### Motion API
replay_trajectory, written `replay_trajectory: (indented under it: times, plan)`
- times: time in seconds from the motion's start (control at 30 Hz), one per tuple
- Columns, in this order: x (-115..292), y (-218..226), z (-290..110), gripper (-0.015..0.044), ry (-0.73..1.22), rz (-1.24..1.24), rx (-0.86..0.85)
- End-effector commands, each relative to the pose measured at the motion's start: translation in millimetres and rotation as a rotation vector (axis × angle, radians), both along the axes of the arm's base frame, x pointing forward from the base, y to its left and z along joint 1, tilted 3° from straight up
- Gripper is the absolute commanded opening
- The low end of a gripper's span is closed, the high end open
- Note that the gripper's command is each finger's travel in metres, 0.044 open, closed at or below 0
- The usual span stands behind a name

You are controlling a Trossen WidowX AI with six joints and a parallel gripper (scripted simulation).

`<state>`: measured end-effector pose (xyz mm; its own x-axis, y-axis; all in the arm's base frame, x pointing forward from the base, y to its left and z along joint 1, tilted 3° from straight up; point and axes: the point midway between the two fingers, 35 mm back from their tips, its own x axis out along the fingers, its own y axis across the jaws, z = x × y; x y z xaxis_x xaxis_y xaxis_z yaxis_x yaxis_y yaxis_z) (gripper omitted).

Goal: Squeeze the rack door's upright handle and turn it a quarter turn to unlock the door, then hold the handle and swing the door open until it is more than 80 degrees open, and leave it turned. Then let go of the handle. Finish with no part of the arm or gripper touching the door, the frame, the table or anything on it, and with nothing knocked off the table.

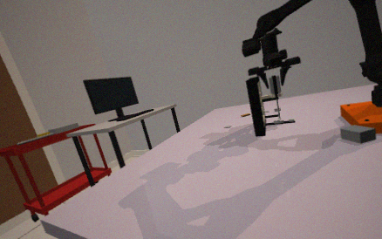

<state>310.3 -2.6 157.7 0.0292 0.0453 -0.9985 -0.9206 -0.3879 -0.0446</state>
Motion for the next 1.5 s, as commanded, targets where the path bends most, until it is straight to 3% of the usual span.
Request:
replay_trajectory:
  times: [0.0,1.03,1.47]
  plan:
    - [0.4,0.4,0.1,0.0231,-0.002,0.005,0.003]
    - [0.4,0.4,0.1,0.0026,-0.002,0.005,0.003]
    - [-7.7,2.2,0.0,0.0026,0.008,-0.196,0.009]
